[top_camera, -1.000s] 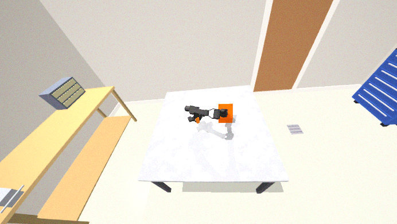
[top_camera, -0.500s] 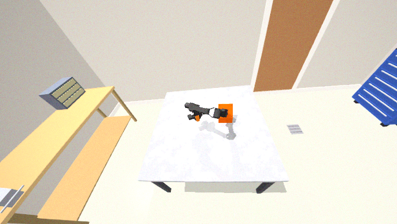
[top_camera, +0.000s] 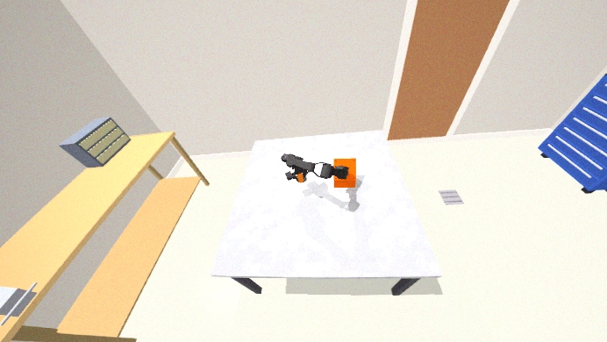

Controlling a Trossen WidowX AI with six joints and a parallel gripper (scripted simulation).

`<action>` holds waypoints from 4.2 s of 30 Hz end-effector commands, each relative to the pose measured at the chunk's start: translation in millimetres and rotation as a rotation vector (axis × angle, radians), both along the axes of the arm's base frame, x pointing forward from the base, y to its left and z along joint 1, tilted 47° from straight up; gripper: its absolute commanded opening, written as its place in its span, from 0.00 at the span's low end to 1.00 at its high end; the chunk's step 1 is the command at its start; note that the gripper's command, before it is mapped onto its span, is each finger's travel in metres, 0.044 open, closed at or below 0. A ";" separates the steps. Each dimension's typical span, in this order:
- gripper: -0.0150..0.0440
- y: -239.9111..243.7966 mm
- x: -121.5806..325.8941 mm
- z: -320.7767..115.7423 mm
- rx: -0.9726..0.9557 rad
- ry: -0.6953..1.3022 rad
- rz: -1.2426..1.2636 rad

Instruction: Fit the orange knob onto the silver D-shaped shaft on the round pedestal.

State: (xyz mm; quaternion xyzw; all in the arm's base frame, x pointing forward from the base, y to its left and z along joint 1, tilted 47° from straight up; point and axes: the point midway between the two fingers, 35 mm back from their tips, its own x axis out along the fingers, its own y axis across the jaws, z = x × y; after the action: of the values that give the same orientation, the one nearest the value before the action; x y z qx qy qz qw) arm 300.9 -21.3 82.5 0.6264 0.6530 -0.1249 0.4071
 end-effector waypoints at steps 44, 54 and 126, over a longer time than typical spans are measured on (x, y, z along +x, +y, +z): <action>0.25 -63.8 25.2 -118.2 -0.012 -0.017 -0.003; 0.25 -46.8 28.3 -134.8 -0.009 -0.009 -0.011; 0.25 -50.1 33.3 -133.3 -0.037 -0.166 0.141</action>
State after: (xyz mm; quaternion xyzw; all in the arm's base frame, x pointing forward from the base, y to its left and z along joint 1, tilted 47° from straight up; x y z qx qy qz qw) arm 330.7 -69.9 -52.1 0.5805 0.6593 -0.0563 0.4745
